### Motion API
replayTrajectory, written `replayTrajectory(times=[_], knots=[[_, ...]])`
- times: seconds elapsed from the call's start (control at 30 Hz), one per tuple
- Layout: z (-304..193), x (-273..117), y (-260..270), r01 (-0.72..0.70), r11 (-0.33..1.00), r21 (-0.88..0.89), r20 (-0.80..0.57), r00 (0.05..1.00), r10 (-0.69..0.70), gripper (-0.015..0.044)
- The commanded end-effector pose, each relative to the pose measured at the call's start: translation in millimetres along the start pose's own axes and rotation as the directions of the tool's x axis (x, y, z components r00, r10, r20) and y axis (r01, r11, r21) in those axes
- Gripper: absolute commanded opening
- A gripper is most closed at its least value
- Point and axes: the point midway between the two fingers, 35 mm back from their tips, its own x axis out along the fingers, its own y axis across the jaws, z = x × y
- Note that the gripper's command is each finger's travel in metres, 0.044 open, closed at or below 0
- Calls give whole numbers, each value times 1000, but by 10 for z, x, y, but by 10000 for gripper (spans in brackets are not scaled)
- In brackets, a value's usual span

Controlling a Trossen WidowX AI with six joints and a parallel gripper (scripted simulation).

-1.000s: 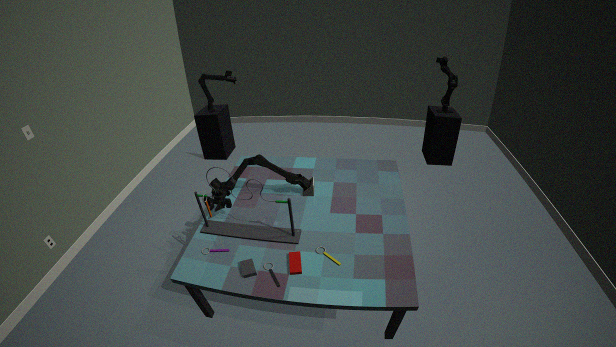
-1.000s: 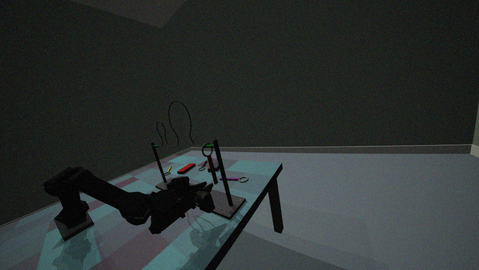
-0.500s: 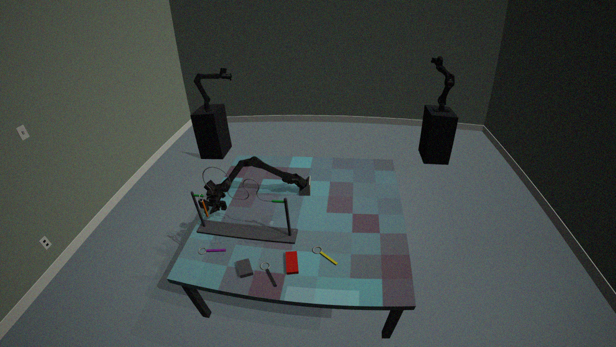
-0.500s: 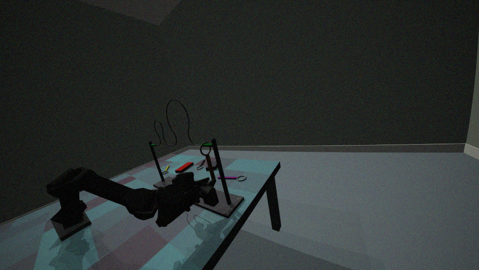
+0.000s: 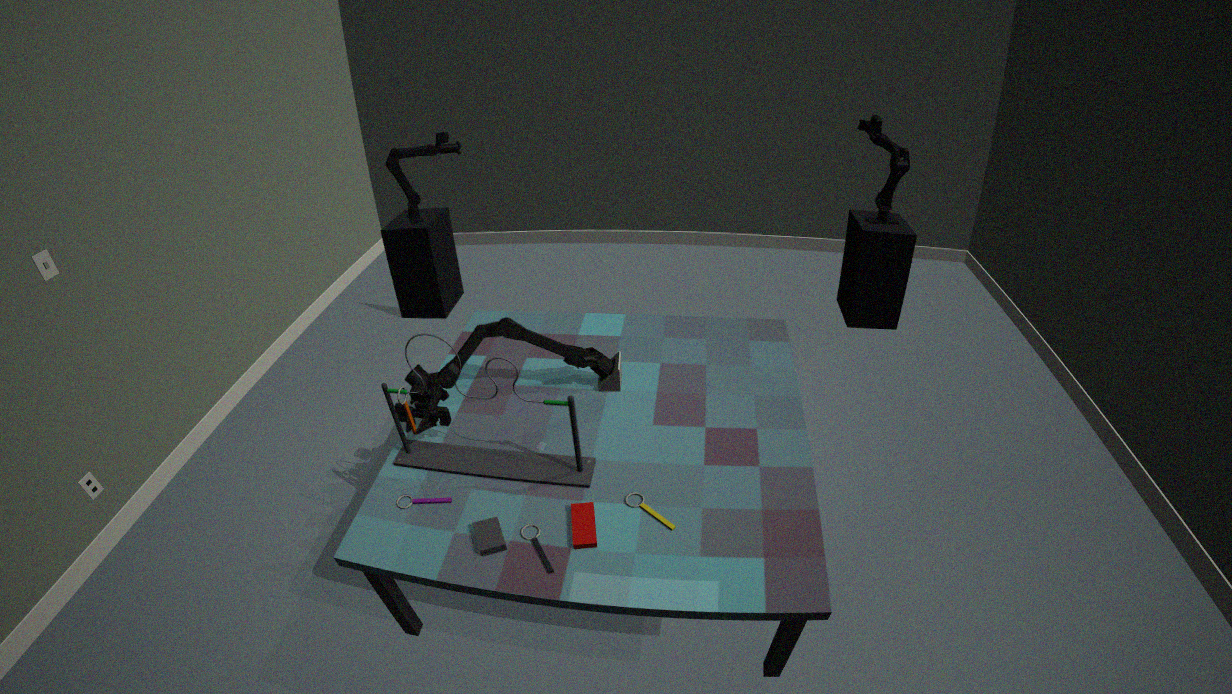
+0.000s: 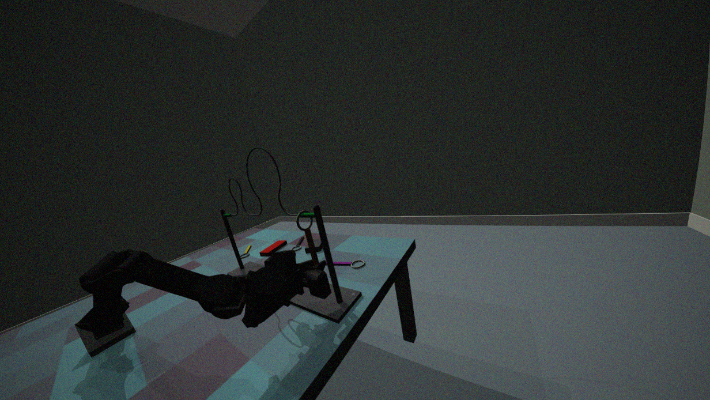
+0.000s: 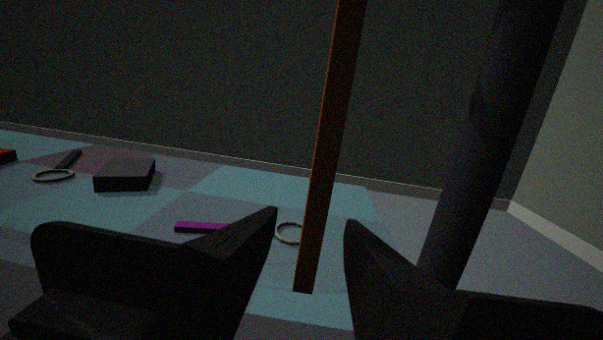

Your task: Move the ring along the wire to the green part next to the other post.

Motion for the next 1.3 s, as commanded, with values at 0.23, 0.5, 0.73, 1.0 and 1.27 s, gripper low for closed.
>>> replayTrajectory(times=[0.23,0.5,0.73,1.0,1.27], knots=[[-13,167,1,4,1000,-4,-4,1000,-4,160],[-11,223,7,4,1000,-4,-4,1000,-4,160],[-11,223,7,4,1000,-4,-4,1000,-4,160],[-11,223,7,4,1000,-4,-4,1000,-4,160],[-2,222,12,1,1000,1,0,1000,-1,15]])
